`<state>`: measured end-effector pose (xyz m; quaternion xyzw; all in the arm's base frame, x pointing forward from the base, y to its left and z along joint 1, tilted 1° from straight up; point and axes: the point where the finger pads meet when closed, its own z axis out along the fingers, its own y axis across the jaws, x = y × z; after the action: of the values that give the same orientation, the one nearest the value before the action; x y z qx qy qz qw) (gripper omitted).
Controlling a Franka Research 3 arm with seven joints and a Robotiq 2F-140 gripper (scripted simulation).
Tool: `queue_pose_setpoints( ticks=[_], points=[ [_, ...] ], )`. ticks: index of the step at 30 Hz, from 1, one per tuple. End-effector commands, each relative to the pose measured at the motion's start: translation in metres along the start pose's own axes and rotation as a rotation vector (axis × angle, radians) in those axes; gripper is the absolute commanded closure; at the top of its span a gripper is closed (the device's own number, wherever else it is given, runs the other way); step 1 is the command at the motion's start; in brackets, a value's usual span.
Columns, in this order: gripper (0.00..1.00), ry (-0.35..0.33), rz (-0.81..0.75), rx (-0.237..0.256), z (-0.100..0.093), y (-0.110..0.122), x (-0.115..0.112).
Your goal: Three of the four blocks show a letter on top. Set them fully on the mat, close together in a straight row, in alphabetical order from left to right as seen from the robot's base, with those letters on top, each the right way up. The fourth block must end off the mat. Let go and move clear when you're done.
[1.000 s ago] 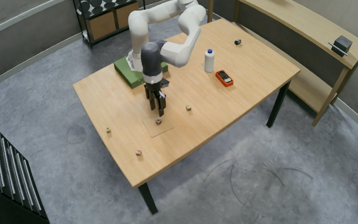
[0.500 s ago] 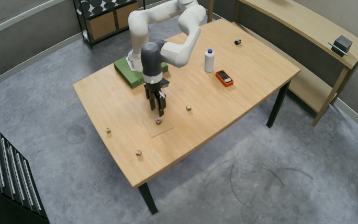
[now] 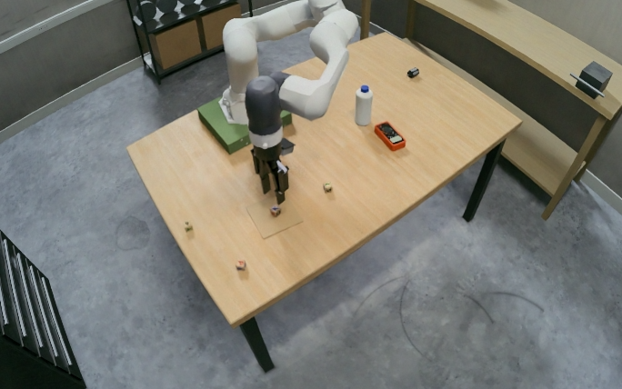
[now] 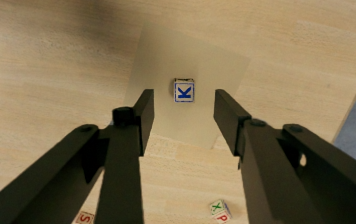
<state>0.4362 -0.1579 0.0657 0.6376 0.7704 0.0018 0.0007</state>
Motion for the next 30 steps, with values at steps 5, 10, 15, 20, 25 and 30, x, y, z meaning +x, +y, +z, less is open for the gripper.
queue_pose_setpoints(
  ticks=[5,10,15,20,25,30],
  points=[
    [0.57,-0.006,-0.002,-0.005,0.007,0.001,-0.003],
    [0.57,-0.006,-0.002,-0.005,0.015,0.001,-0.003],
    [0.57,-0.006,-0.002,-0.005,0.023,0.001,-0.003],
    [0.57,-0.006,-0.002,-0.005,0.03,0.002,-0.003],
    [0.57,-0.006,-0.002,-0.005,0.035,0.002,-0.003],
    [0.57,-0.006,-0.002,-0.005,0.04,0.002,-0.003]
  ],
)
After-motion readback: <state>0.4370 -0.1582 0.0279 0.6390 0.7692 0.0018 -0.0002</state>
